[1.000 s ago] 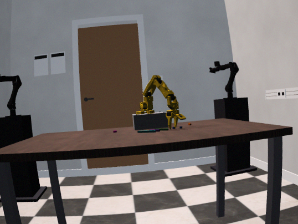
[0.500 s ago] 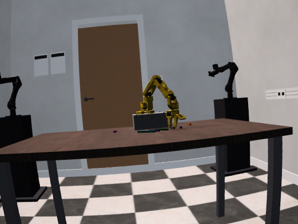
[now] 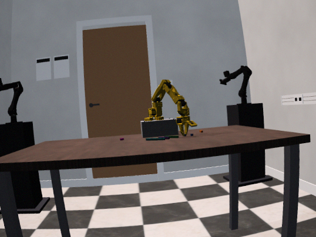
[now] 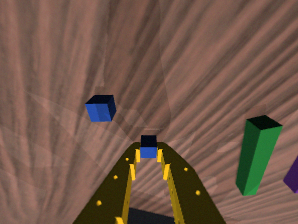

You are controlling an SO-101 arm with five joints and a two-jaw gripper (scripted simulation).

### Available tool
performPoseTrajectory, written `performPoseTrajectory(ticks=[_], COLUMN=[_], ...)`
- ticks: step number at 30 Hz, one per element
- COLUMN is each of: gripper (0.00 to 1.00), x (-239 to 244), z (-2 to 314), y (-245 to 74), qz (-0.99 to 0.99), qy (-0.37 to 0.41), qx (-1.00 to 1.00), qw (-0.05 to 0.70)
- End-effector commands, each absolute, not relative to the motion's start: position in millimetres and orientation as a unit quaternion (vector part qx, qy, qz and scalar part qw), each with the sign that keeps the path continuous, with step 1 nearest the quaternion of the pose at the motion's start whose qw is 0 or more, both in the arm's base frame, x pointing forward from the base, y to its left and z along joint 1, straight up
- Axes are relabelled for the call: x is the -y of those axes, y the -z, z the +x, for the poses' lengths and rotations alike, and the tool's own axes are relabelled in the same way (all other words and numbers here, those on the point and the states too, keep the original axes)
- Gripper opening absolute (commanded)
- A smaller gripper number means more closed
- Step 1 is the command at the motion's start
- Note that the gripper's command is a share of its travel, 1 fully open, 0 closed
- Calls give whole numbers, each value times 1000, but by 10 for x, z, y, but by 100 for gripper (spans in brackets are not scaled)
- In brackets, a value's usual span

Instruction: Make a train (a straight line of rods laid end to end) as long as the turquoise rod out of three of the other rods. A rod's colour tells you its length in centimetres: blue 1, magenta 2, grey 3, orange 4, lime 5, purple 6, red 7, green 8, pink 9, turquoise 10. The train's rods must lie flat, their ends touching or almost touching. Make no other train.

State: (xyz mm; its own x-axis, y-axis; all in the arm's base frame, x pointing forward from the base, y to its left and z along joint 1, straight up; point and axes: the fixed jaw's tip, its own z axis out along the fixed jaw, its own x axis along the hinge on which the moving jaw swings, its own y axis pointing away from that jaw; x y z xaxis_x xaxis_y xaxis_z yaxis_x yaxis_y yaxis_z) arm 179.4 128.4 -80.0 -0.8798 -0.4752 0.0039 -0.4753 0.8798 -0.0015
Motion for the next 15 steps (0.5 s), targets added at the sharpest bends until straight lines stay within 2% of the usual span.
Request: performPoseTrajectory(ticks=[1, 15], gripper=[4, 0], x=[-1301, -1301], z=[1779, 1779], y=[835, 835], qz=[246, 246], qy=[-1, -1], qx=[969, 969], qw=[3, 3])
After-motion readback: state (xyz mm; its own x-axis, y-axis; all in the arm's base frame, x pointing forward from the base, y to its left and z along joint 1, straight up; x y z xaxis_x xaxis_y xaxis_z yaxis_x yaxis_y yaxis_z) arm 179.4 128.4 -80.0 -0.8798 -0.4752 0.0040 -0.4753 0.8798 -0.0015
